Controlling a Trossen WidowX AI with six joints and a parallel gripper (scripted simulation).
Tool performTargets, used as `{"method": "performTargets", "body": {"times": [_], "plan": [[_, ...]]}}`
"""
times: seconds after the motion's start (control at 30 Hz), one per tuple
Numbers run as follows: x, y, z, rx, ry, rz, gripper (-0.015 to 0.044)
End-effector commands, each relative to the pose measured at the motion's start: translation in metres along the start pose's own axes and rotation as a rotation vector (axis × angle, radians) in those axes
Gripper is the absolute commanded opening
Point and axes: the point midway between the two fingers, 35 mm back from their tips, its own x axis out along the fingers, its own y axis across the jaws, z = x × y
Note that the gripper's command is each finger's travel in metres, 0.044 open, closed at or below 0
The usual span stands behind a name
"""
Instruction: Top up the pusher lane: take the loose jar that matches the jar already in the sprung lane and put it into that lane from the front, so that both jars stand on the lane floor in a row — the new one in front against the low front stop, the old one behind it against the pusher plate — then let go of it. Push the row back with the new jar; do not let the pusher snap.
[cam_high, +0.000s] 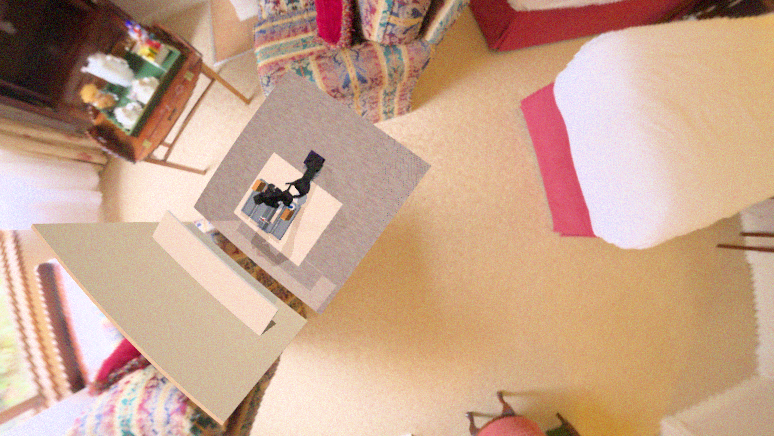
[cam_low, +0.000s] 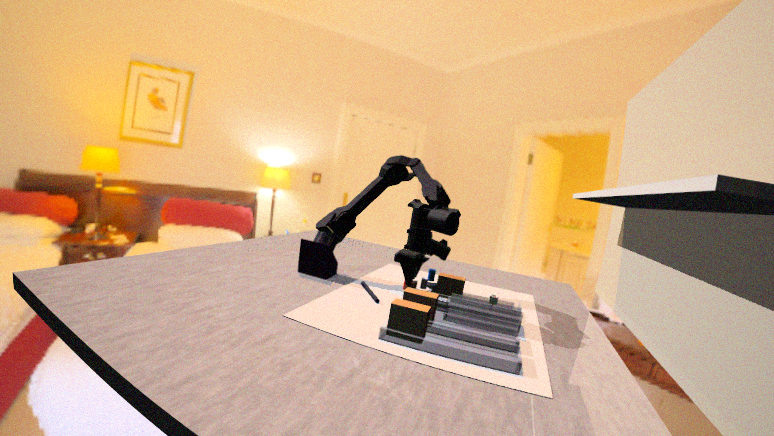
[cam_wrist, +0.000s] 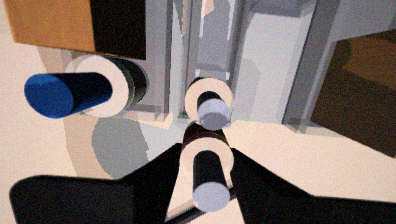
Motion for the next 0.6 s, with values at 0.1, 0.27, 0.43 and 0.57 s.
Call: {"method": "performTargets", "body": {"times": [0.1, 0.27, 0.43, 0.57], "plan": [[-0.0021, 0.0006, 0.0088, -0.011, -0.019, 0.000, 0.0000], [-0.0021, 0.0007, 0.0106, -0.011, -0.019, 0.000, 0.0000], [-0.0022, 0.0008, 0.0123, -0.011, -0.019, 0.000, 0.0000], [-0.0023, 0.0008, 0.0137, -0.011, -0.019, 0.000, 0.0000]]}}
